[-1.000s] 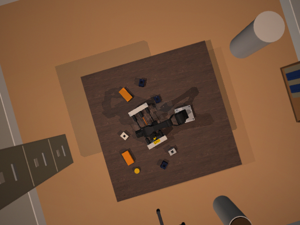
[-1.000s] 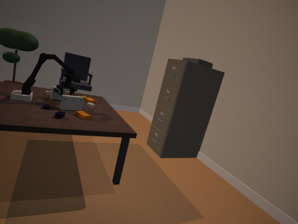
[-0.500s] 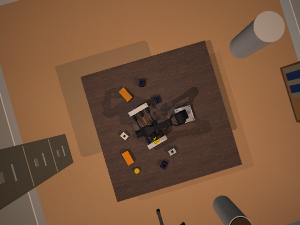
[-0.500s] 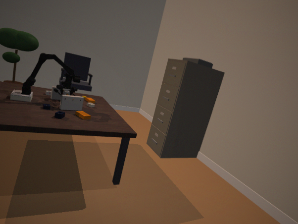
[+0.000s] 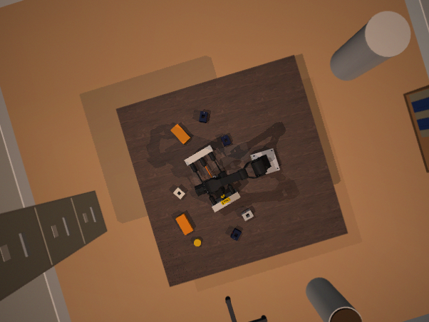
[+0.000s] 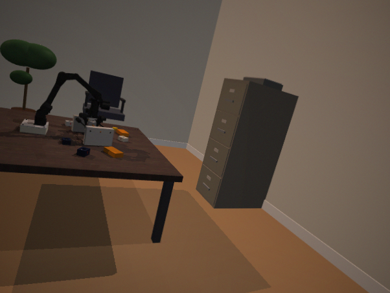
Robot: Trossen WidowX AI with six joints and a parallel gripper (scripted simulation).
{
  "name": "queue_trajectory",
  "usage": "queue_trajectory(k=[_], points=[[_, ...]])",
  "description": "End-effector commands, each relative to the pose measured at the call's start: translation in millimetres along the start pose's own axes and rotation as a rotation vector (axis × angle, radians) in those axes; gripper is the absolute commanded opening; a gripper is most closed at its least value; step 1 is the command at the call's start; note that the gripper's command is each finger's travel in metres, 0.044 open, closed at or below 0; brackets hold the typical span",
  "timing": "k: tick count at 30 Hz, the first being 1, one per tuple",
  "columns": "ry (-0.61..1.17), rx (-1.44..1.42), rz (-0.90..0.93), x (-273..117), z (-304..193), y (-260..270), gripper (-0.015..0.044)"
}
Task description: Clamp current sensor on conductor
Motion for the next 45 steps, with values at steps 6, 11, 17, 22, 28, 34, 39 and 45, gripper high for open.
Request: queue_trajectory(k=[6, 11, 17, 22, 28, 34, 39, 45], points=[[0.0, 0.0, 0.0, 0.0, 0.0, 0.0, 0.0], [0.0, 0.0, 0.0, 0.0, 0.0, 0.0, 0.0], [0.0, 0.0, 0.0, 0.0, 0.0, 0.0, 0.0], [0.0, 0.0, 0.0, 0.0, 0.0, 0.0, 0.0], [0.0, 0.0, 0.0, 0.0, 0.0, 0.0, 0.0], [0.0, 0.0, 0.0, 0.0, 0.0, 0.0, 0.0], [0.0, 0.0, 0.0, 0.0, 0.0, 0.0, 0.0], [0.0, 0.0, 0.0, 0.0, 0.0, 0.0, 0.0]])
Point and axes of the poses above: the point midway between the two fingers, 35 mm back from their tips, its own x axis out along the fingers, its own y axis across the jaws, z = x × y, the point moved 4 cm from there along -x, back along the fingers, and after that the axes turned 7 degrees about x, right-handed, at the moved point
